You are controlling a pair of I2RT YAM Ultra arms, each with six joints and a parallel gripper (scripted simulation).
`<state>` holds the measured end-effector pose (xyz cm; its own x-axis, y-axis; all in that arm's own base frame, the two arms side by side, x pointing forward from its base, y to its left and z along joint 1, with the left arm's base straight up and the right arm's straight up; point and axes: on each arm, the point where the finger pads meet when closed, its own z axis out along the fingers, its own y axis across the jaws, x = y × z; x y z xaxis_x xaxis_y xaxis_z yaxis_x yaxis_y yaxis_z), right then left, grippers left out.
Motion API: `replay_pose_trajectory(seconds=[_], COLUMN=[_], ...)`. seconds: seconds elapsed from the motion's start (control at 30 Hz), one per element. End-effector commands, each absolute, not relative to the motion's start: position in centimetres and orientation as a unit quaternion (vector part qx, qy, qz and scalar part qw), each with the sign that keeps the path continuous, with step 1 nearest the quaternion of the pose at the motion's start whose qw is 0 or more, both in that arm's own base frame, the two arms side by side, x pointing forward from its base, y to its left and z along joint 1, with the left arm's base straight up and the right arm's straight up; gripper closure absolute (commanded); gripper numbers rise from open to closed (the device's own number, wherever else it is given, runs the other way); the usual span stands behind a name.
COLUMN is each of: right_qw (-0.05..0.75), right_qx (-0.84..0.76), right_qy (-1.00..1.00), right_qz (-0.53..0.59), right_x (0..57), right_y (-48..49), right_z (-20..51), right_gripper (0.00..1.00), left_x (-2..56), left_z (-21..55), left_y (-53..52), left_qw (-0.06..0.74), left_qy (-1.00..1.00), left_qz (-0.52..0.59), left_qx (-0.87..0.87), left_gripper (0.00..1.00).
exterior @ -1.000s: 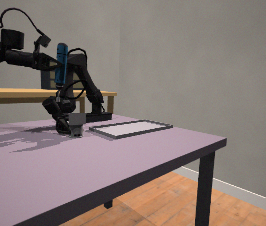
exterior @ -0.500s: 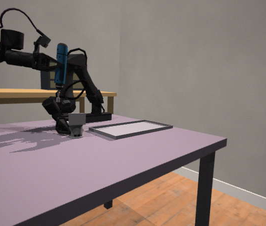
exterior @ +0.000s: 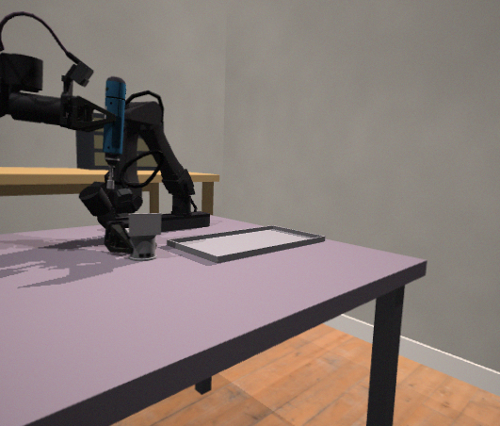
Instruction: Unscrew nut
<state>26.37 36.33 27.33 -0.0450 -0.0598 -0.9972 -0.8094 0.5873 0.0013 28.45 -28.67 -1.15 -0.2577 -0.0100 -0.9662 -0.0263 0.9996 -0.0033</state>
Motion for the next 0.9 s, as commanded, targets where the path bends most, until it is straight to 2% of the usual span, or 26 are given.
replay_pose_trajectory(seconds=[0.0,0.87], right_qw=[0.667,0.675], right_qx=[-0.304,-0.299], right_qy=[0.59,0.581], right_qz=[0.338,0.342], right_x=[26.5,26.3], right_y=[36.7,36.6], right_z=[33.6,32.2], right_gripper=[0.58,0.58], left_x=[28.5,28.5], left_z=[-0.9,-0.9], left_y=[-28.7,-28.7], left_qw=[0.611,0.611], left_qy=[0.792,0.792], left_qz=[0.008,0.008], left_qx=[-0.012,-0.012], left_gripper=[0.41,0.41])
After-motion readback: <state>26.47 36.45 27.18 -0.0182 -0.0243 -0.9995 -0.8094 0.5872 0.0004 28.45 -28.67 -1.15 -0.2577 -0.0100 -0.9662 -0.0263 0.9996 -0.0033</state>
